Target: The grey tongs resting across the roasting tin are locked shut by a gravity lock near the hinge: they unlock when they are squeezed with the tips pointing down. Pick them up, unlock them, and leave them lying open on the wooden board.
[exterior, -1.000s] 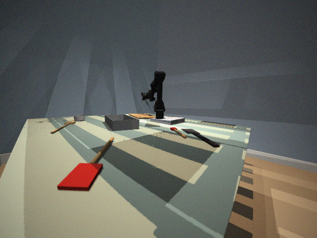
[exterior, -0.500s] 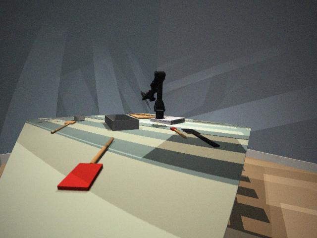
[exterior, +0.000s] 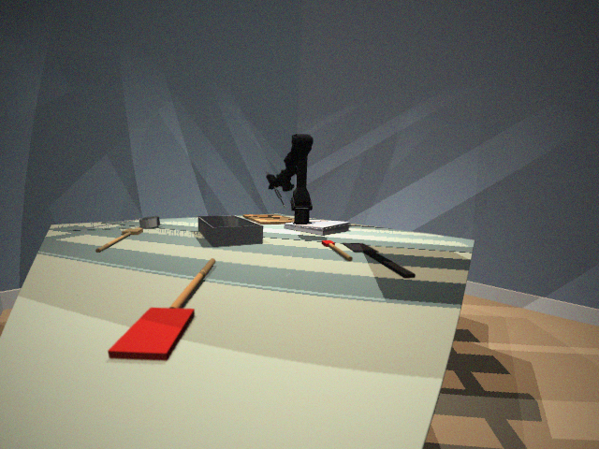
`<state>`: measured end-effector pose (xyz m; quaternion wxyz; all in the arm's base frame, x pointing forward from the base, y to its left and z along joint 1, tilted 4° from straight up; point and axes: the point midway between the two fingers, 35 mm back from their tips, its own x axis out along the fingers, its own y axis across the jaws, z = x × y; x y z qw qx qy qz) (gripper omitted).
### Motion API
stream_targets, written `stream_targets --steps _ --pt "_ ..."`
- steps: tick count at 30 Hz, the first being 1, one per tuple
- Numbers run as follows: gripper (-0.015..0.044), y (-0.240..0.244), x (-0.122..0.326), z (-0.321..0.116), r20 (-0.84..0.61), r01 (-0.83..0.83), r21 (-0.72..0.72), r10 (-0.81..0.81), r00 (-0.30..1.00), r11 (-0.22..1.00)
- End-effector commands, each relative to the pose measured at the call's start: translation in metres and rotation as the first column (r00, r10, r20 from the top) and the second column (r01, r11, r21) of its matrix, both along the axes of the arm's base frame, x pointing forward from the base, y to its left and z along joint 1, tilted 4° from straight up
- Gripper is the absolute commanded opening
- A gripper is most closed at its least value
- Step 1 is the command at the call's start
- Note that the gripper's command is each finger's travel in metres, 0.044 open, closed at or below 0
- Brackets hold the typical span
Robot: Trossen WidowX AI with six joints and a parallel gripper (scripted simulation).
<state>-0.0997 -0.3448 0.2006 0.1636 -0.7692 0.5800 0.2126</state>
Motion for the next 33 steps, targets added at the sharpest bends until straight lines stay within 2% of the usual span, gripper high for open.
stream_targets --steps 1,17,33 --pt "-0.0150 -0.001 0.001 0.001 0.005 -0.002 0.001 0.002 1.000 1.000" --pt "-0.0150 -0.023 0.000 -0.029 -0.026 0.028 0.272 -0.021 0.999 0.962" --pt "-0.0150 -0.034 0.005 -0.062 -0.107 0.054 0.551 0.006 0.994 0.833"
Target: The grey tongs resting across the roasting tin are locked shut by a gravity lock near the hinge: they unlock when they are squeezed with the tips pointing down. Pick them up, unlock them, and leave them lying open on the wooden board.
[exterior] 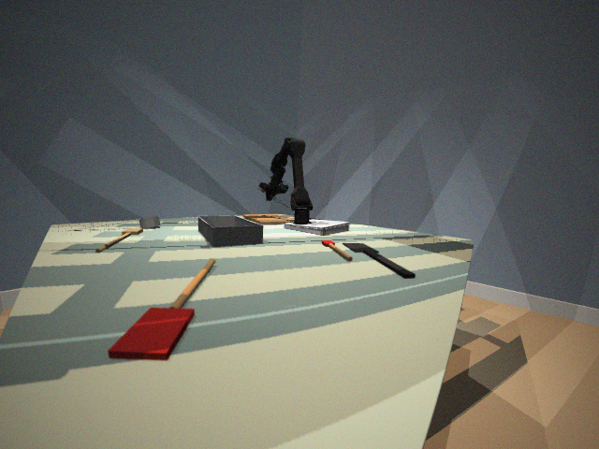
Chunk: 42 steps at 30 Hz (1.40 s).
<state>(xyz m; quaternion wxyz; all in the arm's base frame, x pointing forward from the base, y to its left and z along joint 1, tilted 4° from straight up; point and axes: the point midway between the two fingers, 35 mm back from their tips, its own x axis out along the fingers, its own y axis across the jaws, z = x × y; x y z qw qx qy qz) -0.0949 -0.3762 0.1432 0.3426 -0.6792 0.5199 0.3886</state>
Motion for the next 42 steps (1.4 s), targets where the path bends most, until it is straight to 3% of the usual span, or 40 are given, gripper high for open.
stream_targets --steps 1,17,42 --pt "-0.0150 -0.003 0.001 -0.006 -0.026 -0.010 0.065 0.012 1.000 0.998" --pt "-0.0150 -0.002 0.008 -0.031 -0.132 -0.038 0.357 0.091 0.987 0.933" --pt "-0.0150 -0.005 0.009 -0.057 -0.132 -0.039 0.360 0.092 0.987 0.932"
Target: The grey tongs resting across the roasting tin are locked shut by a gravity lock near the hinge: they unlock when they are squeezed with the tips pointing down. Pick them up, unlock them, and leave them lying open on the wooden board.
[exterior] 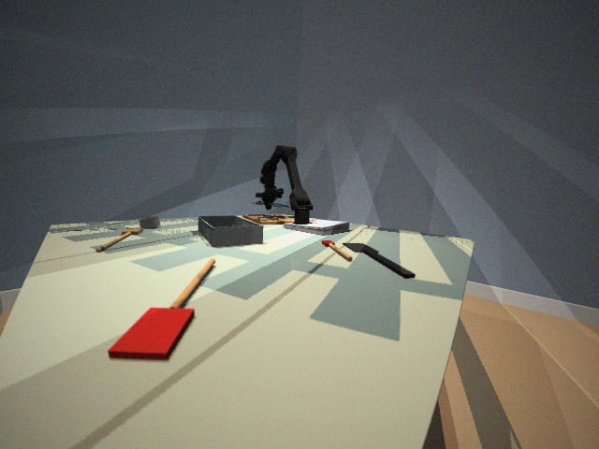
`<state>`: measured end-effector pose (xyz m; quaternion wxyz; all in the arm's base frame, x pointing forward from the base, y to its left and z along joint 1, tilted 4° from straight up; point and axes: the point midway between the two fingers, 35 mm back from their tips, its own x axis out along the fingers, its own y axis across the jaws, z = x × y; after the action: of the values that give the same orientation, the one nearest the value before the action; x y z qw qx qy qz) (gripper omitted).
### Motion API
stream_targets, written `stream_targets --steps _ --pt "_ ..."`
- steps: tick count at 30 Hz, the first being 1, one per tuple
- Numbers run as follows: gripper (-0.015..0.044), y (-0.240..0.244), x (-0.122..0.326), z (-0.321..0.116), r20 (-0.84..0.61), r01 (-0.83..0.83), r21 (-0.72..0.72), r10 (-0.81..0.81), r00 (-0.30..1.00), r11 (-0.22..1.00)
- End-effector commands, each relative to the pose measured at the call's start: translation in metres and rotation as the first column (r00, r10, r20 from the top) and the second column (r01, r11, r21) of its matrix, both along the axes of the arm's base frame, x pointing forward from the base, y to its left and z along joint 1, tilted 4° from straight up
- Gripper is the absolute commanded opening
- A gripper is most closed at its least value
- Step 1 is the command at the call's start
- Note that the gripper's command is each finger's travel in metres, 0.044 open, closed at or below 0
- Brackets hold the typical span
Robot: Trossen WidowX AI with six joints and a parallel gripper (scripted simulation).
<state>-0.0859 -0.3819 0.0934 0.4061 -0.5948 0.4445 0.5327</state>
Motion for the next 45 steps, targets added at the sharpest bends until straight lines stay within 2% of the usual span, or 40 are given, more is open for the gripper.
stream_targets --steps 1,8,30,37,45 --pt "-0.0150 0.001 0.000 -0.009 -0.003 -0.002 0.011 0.002 1.000 1.000" --pt "-0.0150 0.000 0.000 -0.015 -0.003 -0.002 0.011 0.002 1.000 1.000" --pt "0.0428 0.000 0.000 -0.011 0.001 -0.001 0.003 0.001 1.000 1.000" --pt "0.0440 0.022 0.004 -0.003 -0.002 -0.006 0.007 0.006 1.000 1.000" --pt "0.0440 0.118 0.024 0.009 0.000 -0.003 0.020 0.003 1.000 1.000"
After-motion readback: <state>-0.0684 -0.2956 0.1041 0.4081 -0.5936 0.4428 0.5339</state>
